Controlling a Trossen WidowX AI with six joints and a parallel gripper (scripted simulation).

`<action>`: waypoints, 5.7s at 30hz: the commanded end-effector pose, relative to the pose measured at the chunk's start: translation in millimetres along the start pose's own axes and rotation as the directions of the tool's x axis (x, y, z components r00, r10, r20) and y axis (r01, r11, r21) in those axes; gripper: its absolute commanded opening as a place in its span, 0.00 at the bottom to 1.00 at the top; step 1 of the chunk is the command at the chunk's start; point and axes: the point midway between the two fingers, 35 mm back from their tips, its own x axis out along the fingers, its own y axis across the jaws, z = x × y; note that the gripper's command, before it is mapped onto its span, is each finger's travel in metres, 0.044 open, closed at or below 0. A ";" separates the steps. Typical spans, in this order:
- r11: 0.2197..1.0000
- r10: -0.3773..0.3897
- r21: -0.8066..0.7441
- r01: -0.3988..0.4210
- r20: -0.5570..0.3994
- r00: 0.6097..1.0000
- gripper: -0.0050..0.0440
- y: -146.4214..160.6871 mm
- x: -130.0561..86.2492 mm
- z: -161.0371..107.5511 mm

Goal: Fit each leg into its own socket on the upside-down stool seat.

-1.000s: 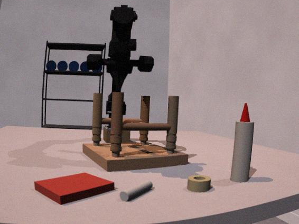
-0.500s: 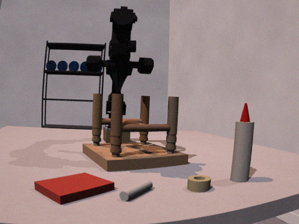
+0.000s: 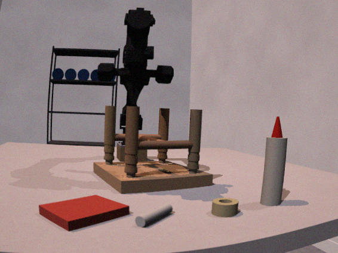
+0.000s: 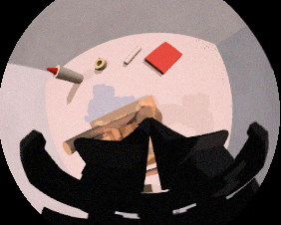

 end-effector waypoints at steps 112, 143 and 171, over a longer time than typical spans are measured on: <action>0.980 -0.055 0.193 0.056 -0.012 0.998 0.10 -63.4 -54.0 -155.4; 0.974 0.060 -0.217 -0.063 -0.019 0.998 0.10 66.0 -94.1 -185.9; 0.933 0.095 -0.345 -0.101 -0.034 0.995 0.10 99.2 -76.0 -215.9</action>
